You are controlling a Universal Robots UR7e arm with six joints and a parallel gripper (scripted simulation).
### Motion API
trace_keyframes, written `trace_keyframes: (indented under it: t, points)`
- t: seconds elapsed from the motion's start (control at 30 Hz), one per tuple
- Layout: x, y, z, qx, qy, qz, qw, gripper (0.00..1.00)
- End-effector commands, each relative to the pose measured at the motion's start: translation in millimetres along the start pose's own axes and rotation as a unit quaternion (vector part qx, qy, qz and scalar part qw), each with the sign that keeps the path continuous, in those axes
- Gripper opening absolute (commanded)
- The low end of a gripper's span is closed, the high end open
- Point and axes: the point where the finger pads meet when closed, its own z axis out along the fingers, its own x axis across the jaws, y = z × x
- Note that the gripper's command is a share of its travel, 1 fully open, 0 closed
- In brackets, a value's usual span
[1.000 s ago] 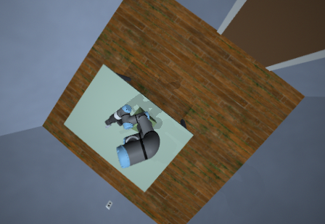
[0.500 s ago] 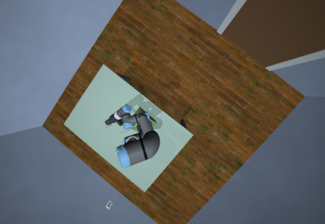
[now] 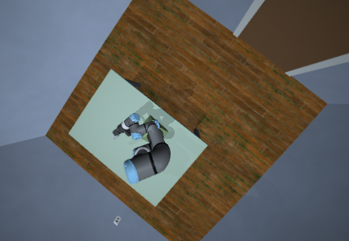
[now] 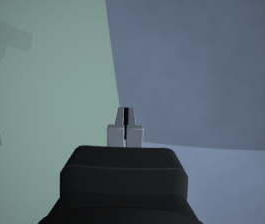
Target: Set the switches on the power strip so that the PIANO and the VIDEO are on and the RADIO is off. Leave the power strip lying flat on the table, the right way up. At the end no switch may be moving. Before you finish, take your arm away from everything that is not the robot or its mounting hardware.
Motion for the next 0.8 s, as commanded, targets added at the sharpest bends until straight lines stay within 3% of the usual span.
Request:
trace_keyframes:
  t: [0.0,0.2,0.47,0.6,0.73,0.77]
  points:
    - [-0.5,-5.2,4.4,0.012,-0.020,0.020,1.000,0.00]
    - [-2.1,-16.0,12.2,0.030,-0.050,0.052,0.997,0.00]
    - [-5.8,-40.7,28.1,0.057,-0.122,0.121,0.983,0.00]
    - [-6.4,-44.3,30.3,0.059,-0.133,0.131,0.981,0.00]
    - [-9.1,-60.4,39.2,0.066,-0.182,0.171,0.966,0.00]
    - [-9.1,-60.4,39.2,0.066,-0.182,0.171,0.966,0.00]
